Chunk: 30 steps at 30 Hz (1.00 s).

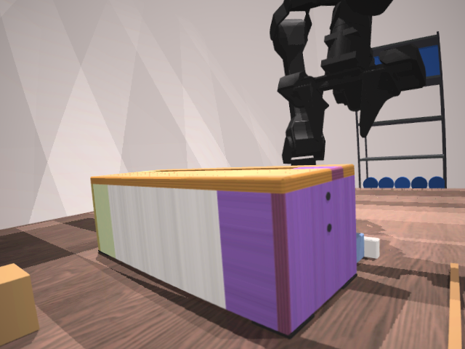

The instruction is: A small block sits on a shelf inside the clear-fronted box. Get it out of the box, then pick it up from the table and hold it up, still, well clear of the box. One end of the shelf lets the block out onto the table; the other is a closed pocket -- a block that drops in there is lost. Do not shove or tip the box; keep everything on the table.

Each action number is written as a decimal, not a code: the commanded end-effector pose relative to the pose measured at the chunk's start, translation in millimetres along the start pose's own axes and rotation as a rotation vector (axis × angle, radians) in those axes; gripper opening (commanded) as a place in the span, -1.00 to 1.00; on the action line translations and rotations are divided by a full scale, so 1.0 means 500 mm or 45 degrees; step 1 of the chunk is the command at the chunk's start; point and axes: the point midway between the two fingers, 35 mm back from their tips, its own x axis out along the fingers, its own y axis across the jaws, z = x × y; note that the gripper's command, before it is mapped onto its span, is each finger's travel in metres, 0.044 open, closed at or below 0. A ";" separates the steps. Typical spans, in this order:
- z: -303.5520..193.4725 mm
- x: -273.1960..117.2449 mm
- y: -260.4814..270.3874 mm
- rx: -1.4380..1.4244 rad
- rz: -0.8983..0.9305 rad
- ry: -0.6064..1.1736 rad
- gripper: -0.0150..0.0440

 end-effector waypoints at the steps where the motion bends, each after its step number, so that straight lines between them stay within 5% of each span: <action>1: 0.003 0.012 -0.002 -0.019 -0.005 0.014 0.47; 8: 0.081 0.161 0.002 -0.019 -0.004 0.013 0.47; 30: 0.101 0.215 -0.001 -0.016 -0.004 0.013 0.47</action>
